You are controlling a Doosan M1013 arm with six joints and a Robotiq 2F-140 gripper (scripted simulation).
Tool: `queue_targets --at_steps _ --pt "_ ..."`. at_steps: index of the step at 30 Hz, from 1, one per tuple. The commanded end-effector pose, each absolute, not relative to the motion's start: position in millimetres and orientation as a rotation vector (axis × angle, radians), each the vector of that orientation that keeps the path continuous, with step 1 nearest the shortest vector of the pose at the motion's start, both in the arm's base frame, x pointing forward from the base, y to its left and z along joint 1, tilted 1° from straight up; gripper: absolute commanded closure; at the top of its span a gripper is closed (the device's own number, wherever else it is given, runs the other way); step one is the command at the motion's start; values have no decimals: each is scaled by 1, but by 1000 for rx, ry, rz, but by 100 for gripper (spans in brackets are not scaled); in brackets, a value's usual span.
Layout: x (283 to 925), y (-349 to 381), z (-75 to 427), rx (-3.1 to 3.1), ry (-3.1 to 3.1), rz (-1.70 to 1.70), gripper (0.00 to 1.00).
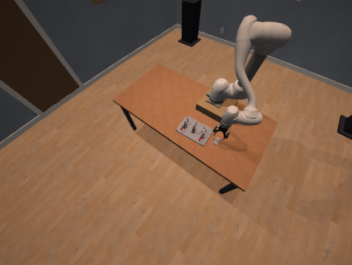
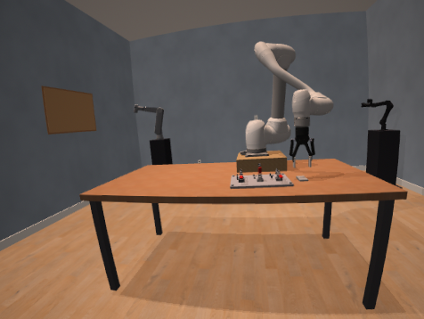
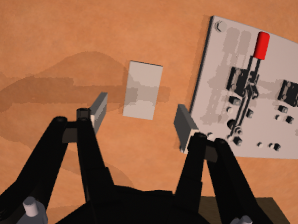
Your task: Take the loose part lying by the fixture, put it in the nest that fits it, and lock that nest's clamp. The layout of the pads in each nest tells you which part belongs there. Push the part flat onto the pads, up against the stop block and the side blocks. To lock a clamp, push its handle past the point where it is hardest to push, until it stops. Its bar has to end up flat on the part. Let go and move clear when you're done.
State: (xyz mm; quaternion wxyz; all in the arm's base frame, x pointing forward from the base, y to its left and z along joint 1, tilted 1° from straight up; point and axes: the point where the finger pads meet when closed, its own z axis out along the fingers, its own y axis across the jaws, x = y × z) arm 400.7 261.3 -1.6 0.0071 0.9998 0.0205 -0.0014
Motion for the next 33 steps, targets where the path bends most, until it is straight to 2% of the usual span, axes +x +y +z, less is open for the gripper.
queue_targets --at_steps 1,13,33 --pt "401 261 -14 3127 64 -4 38" --pt "401 261 -36 3127 64 -4 38" --pt "401 261 -37 3127 64 -4 38"
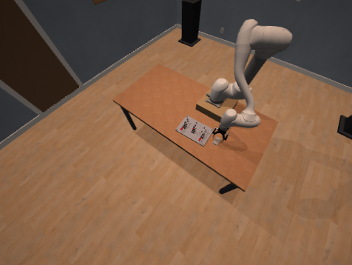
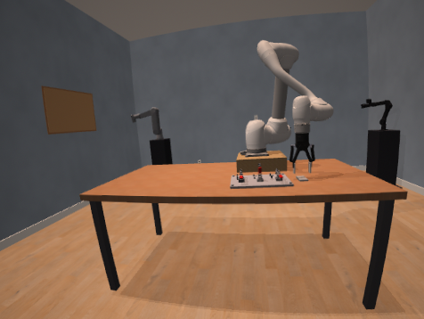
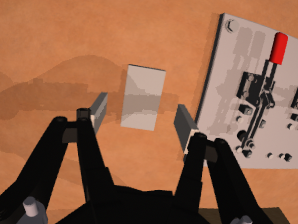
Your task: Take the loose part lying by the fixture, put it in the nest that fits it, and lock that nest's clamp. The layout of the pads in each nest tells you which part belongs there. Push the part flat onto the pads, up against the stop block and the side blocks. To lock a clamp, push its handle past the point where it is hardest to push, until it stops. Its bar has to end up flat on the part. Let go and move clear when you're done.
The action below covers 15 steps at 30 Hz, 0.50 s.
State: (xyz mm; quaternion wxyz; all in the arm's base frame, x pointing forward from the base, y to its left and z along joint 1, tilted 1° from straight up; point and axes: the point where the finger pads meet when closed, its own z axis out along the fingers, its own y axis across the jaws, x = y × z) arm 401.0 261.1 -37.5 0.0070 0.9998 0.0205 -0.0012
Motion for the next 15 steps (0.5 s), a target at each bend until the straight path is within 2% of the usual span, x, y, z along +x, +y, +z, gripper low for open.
queue_targets --at_steps 1,15 --pt "401 261 -37 3127 64 -4 38" --pt "401 261 -45 3127 64 -4 38"
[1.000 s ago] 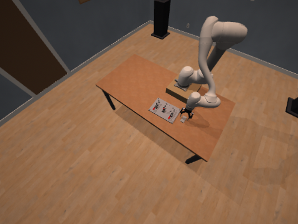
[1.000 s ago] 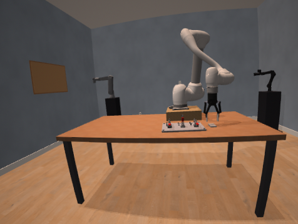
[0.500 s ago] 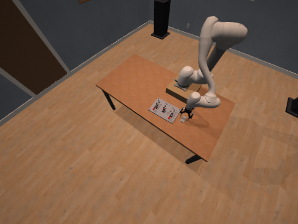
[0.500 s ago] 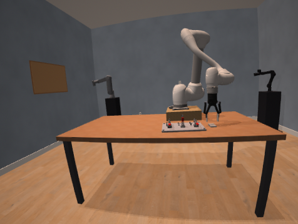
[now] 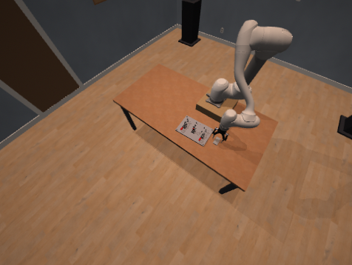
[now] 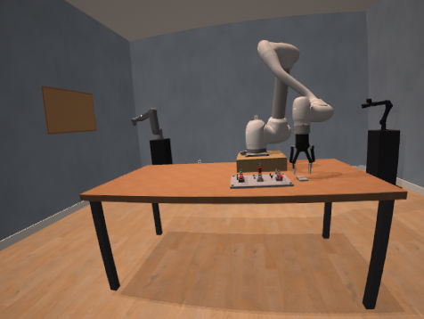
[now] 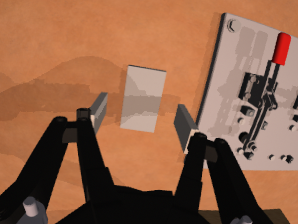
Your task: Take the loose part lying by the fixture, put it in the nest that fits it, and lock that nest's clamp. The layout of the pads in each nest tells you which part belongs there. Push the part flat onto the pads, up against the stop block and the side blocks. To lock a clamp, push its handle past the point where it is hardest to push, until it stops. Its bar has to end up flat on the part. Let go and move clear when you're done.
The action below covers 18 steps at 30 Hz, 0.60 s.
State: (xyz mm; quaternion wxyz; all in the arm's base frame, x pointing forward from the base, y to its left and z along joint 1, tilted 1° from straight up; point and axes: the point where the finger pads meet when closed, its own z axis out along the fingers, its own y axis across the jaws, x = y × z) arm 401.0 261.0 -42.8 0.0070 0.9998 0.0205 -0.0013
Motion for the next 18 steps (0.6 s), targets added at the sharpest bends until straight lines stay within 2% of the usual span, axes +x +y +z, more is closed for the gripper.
queue_targets --at_steps 1,18 --pt "401 261 -45 3127 64 -4 38" --pt "401 261 -67 3127 64 -4 38"
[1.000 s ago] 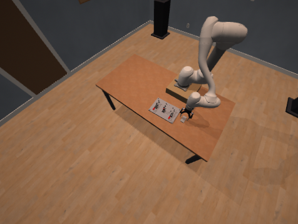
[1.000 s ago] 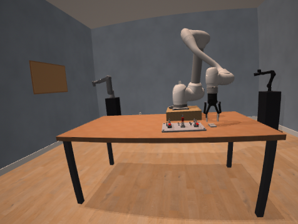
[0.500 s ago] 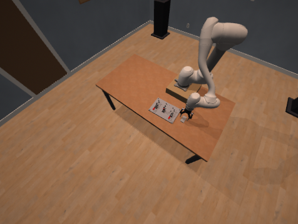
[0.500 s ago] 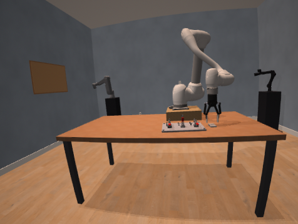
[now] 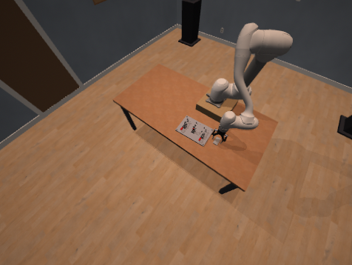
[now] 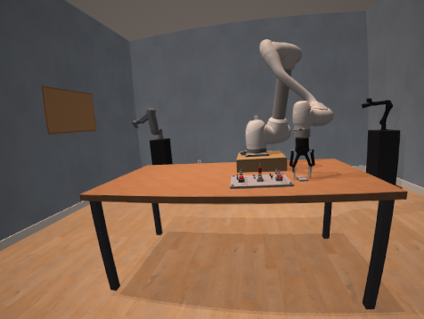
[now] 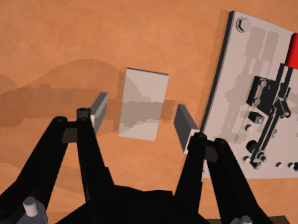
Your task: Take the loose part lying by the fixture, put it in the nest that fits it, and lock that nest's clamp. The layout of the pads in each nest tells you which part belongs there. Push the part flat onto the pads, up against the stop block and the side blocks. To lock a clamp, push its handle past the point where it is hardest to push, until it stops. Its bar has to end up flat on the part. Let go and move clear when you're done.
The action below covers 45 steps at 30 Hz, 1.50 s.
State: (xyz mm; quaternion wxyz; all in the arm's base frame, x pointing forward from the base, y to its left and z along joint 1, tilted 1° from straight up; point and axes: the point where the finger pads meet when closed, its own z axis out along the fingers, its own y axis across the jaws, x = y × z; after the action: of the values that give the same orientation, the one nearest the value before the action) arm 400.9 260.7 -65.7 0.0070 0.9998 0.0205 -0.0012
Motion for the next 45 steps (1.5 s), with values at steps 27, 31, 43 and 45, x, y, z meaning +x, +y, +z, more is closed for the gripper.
queue_targets --at_steps 27,31,43,45 --pt "401 261 -67 3127 64 -4 90" --pt "401 261 -67 3127 64 -4 90" --pt "401 261 -67 3127 64 -4 90" --pt "401 261 -67 3127 64 -4 90"
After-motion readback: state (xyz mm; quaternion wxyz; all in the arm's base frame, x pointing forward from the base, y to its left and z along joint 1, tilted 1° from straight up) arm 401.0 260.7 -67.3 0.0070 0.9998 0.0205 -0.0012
